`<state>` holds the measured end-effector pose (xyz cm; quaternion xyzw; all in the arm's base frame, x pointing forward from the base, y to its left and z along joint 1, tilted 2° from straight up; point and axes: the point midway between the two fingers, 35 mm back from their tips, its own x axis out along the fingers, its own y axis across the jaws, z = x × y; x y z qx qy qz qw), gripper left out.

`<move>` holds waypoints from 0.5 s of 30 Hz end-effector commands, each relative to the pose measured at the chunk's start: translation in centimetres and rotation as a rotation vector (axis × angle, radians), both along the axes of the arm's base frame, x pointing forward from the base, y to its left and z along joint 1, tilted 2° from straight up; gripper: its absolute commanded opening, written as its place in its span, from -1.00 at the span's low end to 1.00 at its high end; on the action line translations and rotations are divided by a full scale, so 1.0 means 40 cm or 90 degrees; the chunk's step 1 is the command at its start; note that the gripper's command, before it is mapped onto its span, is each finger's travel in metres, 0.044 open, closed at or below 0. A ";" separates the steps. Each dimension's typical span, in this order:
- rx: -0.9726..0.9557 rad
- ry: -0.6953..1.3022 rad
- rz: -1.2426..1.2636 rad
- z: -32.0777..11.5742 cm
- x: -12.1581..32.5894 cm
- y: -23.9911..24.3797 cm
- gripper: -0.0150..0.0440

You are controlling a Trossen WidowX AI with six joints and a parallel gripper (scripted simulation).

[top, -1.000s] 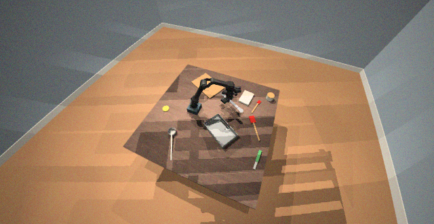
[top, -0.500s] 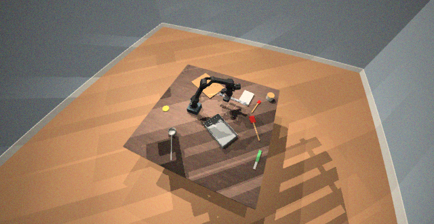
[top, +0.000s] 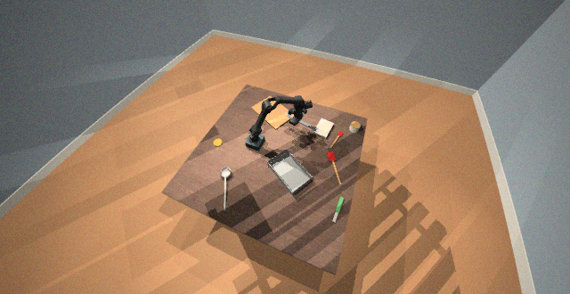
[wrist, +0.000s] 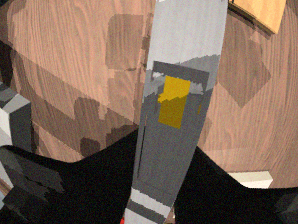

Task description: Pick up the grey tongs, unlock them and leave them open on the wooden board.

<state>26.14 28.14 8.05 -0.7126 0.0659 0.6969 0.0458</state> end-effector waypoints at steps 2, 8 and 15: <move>0.006 -0.001 -0.044 0.001 -0.053 0.055 -1.00; 0.009 -0.002 -0.092 -0.001 -0.130 0.115 -1.00; 0.014 -0.001 -0.161 -0.001 -0.229 0.180 -1.00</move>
